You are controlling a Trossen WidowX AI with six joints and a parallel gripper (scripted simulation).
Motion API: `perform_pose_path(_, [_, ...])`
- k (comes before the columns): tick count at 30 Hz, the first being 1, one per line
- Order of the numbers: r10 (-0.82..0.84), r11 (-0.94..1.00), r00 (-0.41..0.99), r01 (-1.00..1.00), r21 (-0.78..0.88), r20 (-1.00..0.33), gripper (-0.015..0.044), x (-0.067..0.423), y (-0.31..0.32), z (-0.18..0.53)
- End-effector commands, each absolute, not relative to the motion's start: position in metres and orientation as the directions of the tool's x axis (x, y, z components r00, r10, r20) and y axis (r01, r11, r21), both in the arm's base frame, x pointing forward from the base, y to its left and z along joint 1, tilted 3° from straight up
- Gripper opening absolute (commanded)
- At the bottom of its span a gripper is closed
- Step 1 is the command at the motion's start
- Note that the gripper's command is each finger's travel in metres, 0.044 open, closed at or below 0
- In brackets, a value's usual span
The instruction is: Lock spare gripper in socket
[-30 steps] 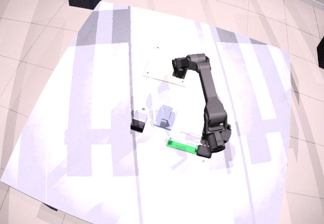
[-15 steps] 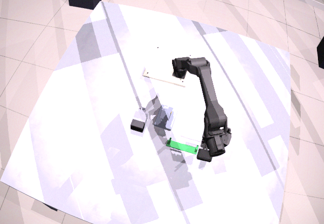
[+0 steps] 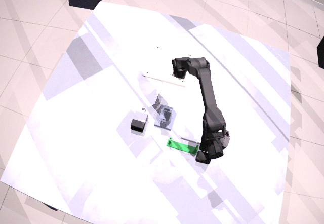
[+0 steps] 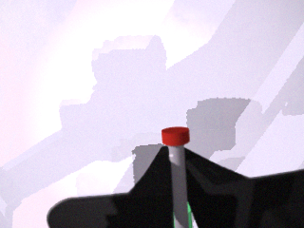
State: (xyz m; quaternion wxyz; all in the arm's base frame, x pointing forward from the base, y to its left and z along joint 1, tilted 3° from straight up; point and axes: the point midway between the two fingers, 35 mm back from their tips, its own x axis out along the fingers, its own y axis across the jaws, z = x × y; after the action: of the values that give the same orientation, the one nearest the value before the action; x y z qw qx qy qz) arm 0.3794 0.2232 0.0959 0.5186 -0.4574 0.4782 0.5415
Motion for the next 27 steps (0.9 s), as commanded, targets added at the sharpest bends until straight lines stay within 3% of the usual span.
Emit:
perform_pose_path(1, [0.123, -0.011, -0.046, -0.999, 0.045, -0.991, 0.0, 0.379, 0.222, 0.09])
perform_pose_path(27, [0.127, -0.013, -0.038, -0.999, 0.036, -0.991, 0.0, 0.381, 0.222, 0.057])
